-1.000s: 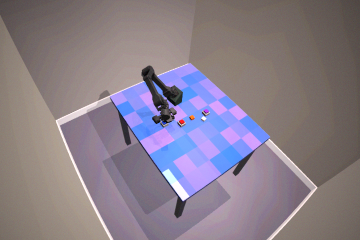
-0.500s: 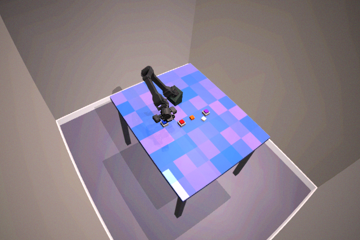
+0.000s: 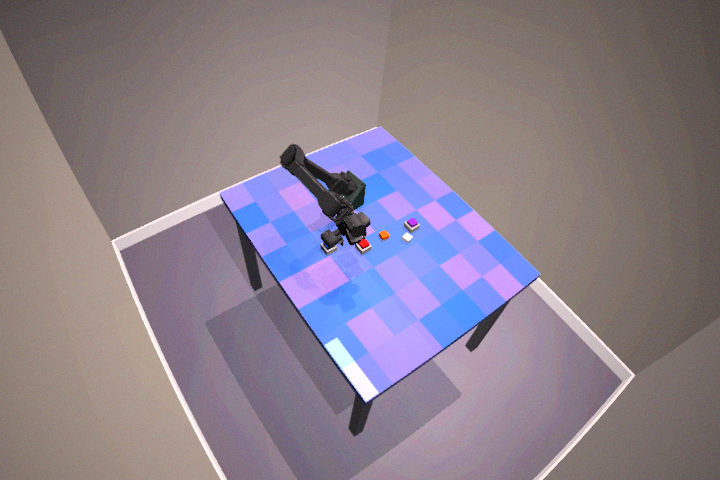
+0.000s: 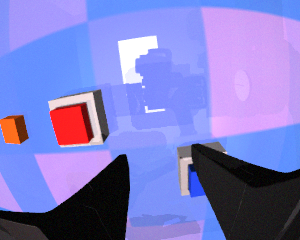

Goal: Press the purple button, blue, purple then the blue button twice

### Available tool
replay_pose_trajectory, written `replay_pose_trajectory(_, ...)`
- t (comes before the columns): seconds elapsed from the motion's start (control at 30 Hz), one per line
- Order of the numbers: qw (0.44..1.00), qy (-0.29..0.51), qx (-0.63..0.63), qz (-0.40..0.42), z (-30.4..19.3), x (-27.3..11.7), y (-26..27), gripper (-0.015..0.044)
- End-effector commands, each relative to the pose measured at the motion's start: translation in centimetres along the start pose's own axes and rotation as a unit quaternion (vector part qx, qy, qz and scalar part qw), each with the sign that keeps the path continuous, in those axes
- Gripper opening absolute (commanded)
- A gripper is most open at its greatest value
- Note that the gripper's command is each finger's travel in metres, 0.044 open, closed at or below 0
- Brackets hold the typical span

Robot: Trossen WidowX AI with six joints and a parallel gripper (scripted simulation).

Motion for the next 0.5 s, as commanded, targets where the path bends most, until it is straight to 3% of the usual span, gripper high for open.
replay_pose_trajectory(0.0,1.000,-0.007,-0.006,0.029,4.9,-0.9,4.1,0.0309)
replay_pose_trajectory(0.13,0.999,-0.006,-0.010,0.041,8.1,-1.7,8.7,0.0400)
replay_pose_trajectory(0.47,0.999,0.012,-0.011,0.035,11.8,-3.3,22.0,0.0400)
Point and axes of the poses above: the point midway between the two fingers, 35 mm back from their tips, its own x axis out along the fingers, its own y axis across the jaws, z = x × y, the point moved 9 cm from there along -x, back along the fingers, and after that the axes turned 11 degrees about -x, right-handed, at the moved point
